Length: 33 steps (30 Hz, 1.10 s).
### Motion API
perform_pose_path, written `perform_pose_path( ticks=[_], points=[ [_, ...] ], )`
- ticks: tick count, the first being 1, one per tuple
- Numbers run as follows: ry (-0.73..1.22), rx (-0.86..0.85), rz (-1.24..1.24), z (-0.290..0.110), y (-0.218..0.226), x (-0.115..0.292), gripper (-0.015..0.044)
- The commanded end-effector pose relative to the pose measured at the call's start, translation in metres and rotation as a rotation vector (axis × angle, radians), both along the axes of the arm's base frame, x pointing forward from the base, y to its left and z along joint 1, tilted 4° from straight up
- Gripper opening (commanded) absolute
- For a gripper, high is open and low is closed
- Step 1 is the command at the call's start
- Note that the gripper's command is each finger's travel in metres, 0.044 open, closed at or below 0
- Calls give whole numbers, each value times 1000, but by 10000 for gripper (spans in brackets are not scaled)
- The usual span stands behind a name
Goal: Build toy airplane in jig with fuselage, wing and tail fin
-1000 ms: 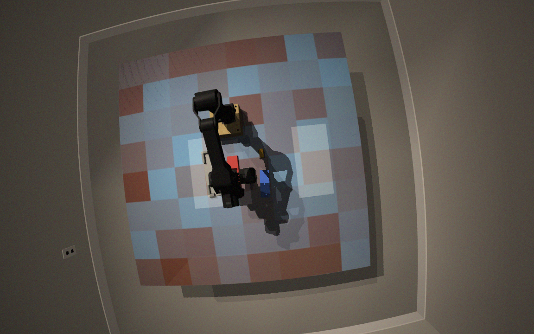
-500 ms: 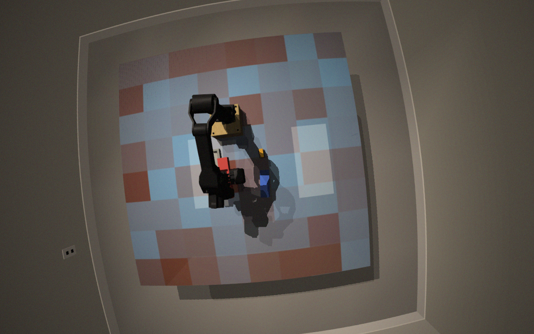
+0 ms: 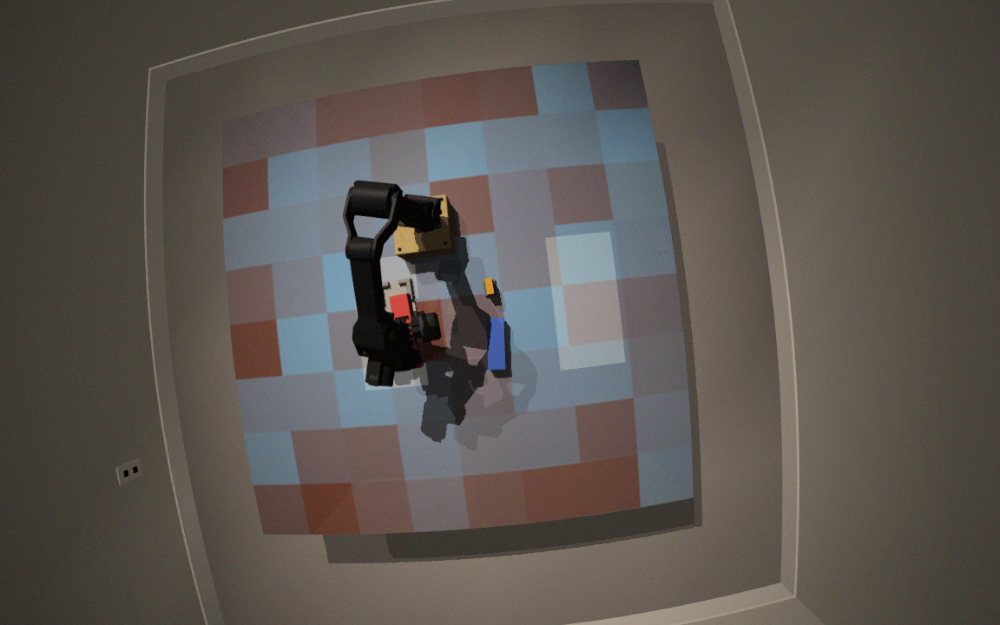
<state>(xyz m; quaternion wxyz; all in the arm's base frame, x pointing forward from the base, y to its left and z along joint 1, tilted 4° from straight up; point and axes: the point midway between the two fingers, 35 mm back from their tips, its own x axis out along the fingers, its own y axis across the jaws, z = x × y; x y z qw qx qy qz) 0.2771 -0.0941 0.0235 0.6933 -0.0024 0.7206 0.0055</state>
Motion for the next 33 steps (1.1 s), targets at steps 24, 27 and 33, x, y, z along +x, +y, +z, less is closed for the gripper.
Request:
perform_pose_path(
  ticks=[24,27,33],
  points=[
    [6,-6,41,-20,-42,-19,195],
    [6,-6,41,-20,-42,-19,195],
    [6,-6,41,-21,-42,-19,195]
  ],
)
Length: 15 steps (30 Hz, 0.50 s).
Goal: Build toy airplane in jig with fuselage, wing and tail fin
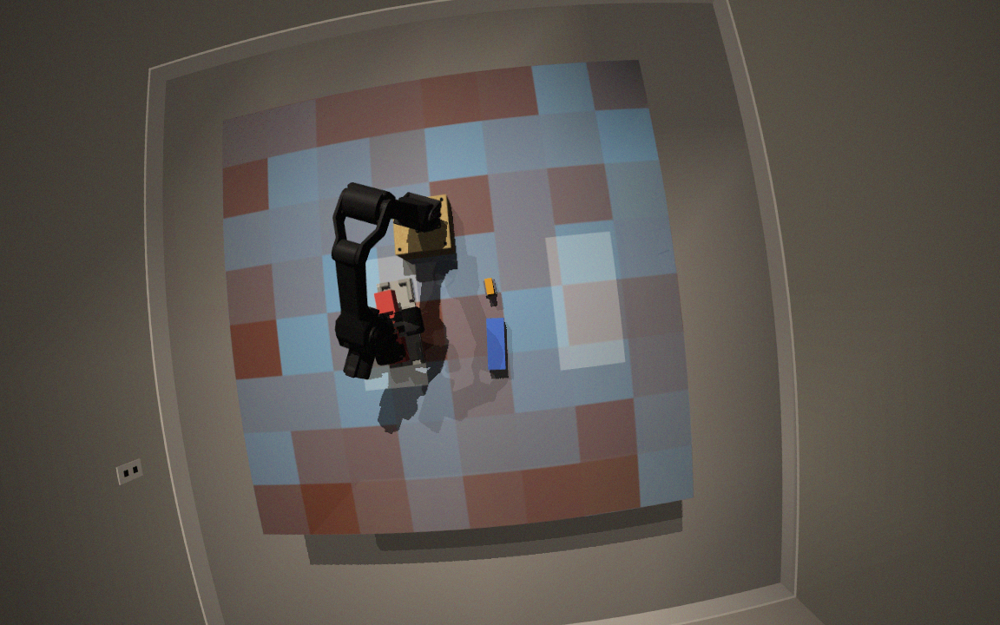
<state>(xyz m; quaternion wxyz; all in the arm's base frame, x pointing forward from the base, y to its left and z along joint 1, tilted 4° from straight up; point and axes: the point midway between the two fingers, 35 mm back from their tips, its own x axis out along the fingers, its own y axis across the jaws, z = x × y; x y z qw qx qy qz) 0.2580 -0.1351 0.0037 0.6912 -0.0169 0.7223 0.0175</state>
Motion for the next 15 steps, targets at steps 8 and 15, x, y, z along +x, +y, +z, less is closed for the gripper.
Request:
perform_pose_path(
  ticks=[8,15],
  points=[
    [1,-3,3,-14,-1,0,195],
    [1,-3,3,-25,-1,-1,195]
  ],
)
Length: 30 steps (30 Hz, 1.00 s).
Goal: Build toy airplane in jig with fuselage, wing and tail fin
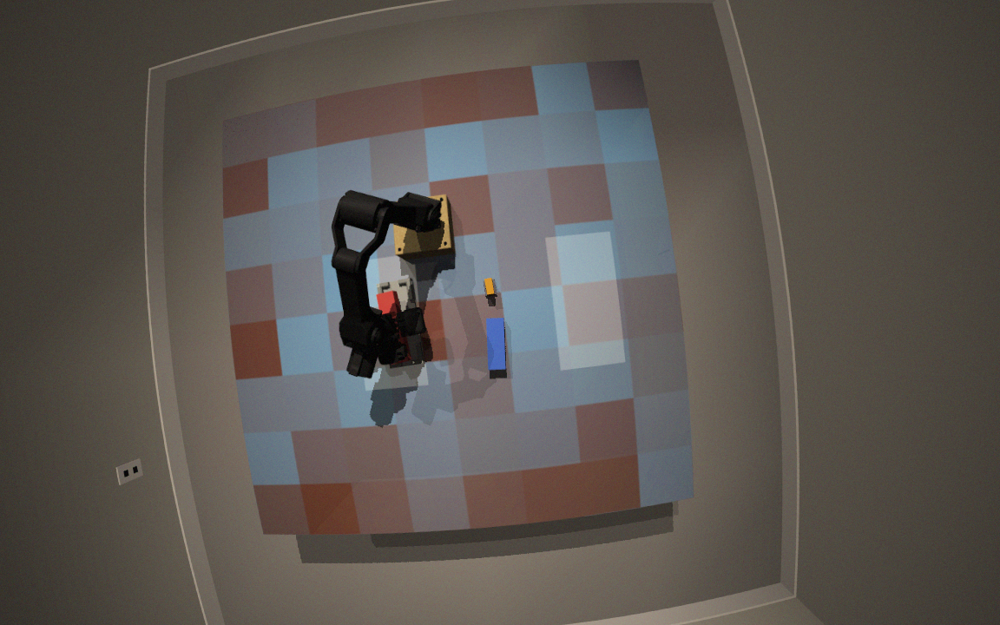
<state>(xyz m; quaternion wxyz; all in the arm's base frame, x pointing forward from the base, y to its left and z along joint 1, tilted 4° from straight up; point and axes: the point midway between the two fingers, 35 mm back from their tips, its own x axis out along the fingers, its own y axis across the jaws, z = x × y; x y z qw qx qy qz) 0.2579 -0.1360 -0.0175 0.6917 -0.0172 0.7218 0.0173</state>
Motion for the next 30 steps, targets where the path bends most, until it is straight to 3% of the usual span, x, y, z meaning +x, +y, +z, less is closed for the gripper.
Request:
perform_pose_path(
  ticks=[1,11,21,26,30],
  points=[
    [2,-2,3,-6,0,-1,195],
    [2,-2,3,-19,0,-2,195],
    [1,1,0,-17,0,-2,128],
    [1,1,0,-17,0,-2,0],
    [1,1,0,-17,0,-2,105]
  ],
)
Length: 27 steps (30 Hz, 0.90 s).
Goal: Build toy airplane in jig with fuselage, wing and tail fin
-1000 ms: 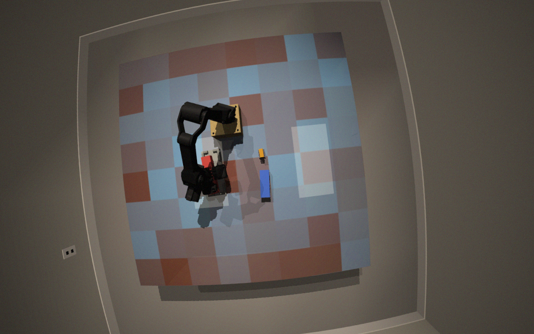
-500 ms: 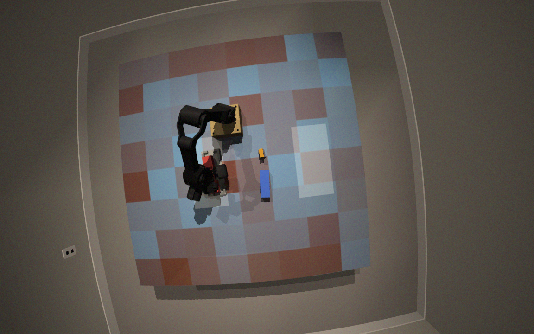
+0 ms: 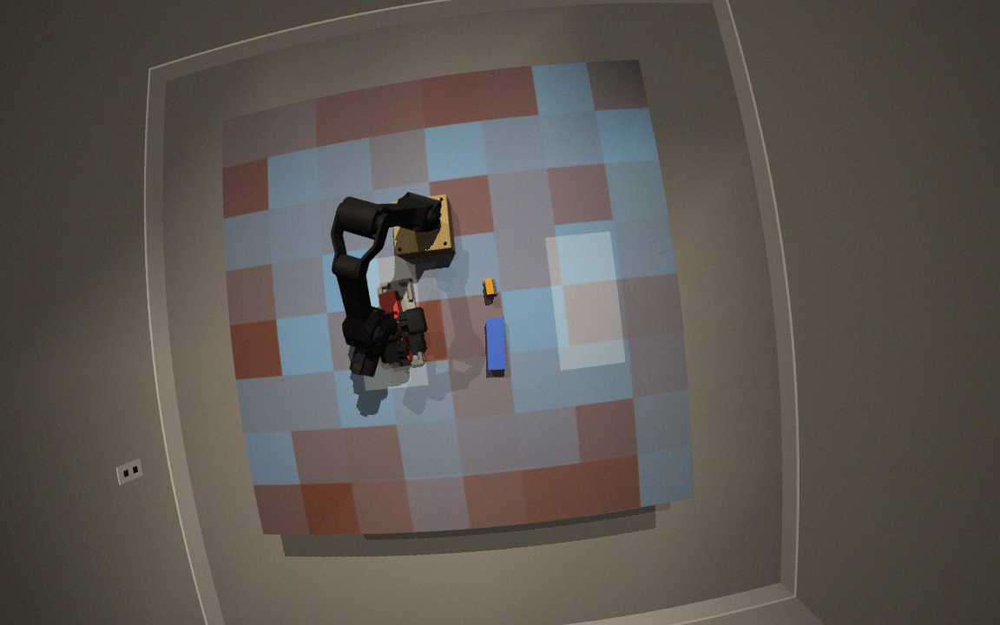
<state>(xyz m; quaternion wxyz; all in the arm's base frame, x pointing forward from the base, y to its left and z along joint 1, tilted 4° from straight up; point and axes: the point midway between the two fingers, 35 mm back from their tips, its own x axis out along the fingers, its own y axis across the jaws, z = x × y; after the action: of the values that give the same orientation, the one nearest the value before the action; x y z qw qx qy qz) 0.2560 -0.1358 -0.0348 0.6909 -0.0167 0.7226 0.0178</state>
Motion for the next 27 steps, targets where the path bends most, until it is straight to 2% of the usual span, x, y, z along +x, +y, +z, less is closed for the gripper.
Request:
perform_pose_path(
  ticks=[1,13,19,21,25,27],
  points=[
    [-1,0,0,0,0,0,131],
    [-1,0,0,0,0,0,440],
    [-1,-1,0,3,0,1,440],
    [-1,-1,1,25,-2,5,440],
    [-1,-3,3,94,-1,7,440],
    [-1,-4,3,106,0,5,440]
  ],
)
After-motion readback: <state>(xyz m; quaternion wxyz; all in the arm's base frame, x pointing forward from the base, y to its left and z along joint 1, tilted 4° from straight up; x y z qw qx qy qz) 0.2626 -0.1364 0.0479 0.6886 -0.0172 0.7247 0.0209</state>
